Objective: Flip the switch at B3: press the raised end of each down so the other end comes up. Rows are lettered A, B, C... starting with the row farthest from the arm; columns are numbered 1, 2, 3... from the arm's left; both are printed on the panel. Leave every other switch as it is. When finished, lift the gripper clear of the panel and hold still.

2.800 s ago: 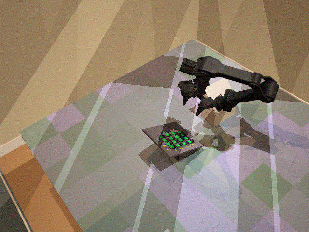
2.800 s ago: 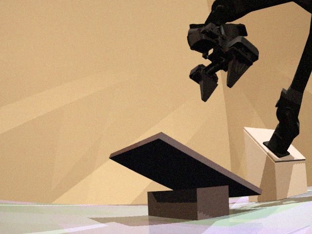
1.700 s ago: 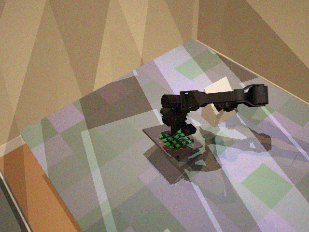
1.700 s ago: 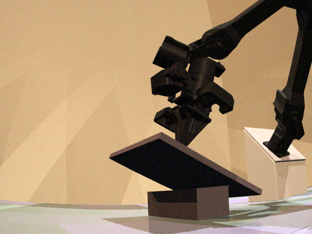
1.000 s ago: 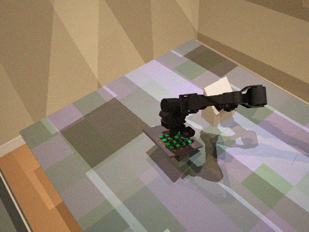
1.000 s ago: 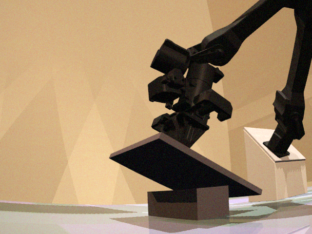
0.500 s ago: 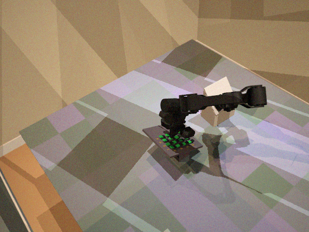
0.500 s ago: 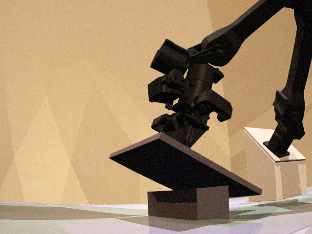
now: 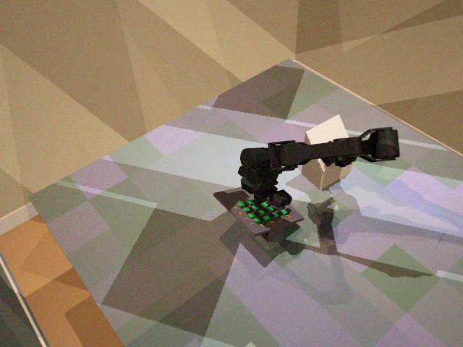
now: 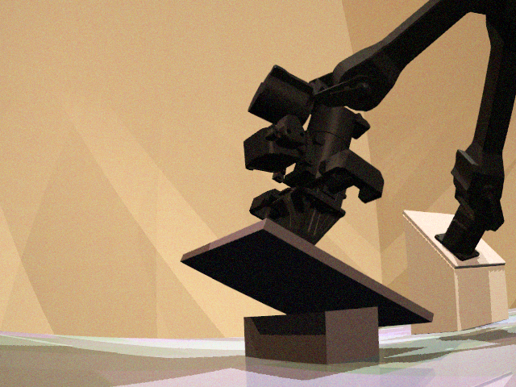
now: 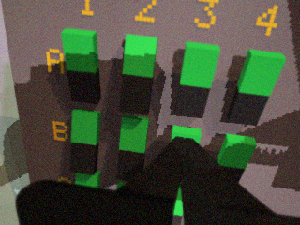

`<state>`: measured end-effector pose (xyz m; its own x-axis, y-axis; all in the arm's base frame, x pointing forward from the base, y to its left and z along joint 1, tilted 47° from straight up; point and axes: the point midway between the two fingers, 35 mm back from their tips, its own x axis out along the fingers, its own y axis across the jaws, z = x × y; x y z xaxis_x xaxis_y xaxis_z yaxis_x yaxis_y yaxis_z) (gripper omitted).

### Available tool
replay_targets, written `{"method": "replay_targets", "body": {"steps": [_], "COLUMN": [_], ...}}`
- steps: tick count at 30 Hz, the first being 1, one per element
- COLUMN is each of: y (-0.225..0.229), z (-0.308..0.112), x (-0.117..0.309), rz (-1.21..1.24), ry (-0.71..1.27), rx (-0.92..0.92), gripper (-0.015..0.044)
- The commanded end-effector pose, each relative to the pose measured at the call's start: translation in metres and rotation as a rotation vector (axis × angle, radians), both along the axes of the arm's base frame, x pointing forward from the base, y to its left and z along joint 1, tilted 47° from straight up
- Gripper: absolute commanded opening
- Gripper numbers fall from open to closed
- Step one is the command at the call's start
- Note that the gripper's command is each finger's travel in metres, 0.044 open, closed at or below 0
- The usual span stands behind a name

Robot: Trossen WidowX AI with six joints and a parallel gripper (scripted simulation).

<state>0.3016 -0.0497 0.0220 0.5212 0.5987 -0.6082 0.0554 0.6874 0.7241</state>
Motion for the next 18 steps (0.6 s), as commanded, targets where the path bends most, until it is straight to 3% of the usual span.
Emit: {"method": "replay_targets", "body": {"steps": [1,18], "y": [0.0000,0.0014], "z": [-0.0009,-0.0022], "x": [0.0003,0.0015], "rz": [-0.003,-0.003], "ry": [0.003,0.003], "rx": [-0.001,-0.001], "gripper": [0.0000,0.0000]}}
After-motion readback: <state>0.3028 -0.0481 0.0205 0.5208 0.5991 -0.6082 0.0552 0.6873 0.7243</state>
